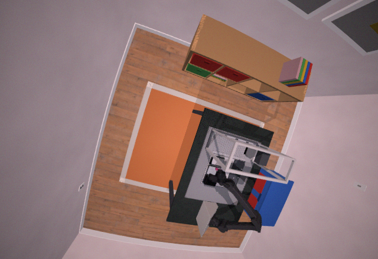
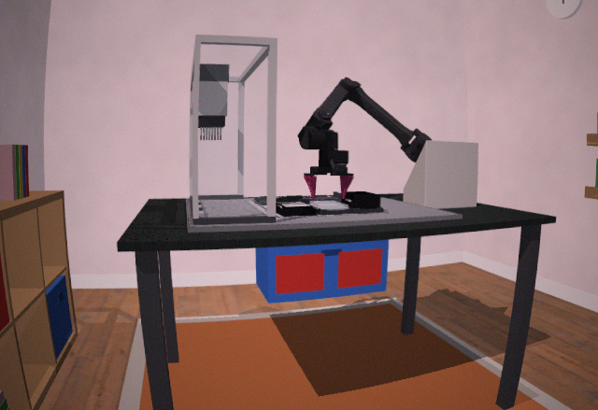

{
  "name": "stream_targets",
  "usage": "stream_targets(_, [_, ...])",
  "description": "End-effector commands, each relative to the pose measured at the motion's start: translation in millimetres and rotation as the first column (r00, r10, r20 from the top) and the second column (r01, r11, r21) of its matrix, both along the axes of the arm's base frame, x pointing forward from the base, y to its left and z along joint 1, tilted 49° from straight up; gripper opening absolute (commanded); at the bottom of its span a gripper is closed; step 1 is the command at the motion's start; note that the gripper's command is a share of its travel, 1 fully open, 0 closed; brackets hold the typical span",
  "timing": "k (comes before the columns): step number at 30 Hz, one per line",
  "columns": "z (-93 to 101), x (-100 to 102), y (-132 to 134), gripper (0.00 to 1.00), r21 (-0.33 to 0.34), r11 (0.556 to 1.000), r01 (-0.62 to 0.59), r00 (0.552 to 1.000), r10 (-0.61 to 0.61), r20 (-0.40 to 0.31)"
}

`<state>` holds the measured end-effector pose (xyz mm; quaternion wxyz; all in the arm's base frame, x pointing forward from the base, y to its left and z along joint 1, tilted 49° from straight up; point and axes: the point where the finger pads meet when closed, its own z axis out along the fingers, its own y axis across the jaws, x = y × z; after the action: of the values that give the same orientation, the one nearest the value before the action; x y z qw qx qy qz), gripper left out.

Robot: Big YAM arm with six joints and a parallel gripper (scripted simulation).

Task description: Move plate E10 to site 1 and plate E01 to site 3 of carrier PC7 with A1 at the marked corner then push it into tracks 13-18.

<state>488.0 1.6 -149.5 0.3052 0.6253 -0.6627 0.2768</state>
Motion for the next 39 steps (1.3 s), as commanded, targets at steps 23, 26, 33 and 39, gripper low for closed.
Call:
stream_targets(23, [-10.5, 7, -13, 1.0, 0.006, 1.0, -0.001, 1.0, 0.001, 0.013])
stream_targets(26, [-14.2, 3, -16, 1.0, 0.004, 1.0, -0.001, 1.0, 0.001, 0.006])
stream_targets(33, [-18.0, 5, -21, 1.0, 0.004, 1.0, -0.001, 1.0, 0.001, 0.012])
stream_targets(39, [-16.0, 5, -22, 1.0, 0.006, 1.0, -0.001, 1.0, 0.001, 0.015])
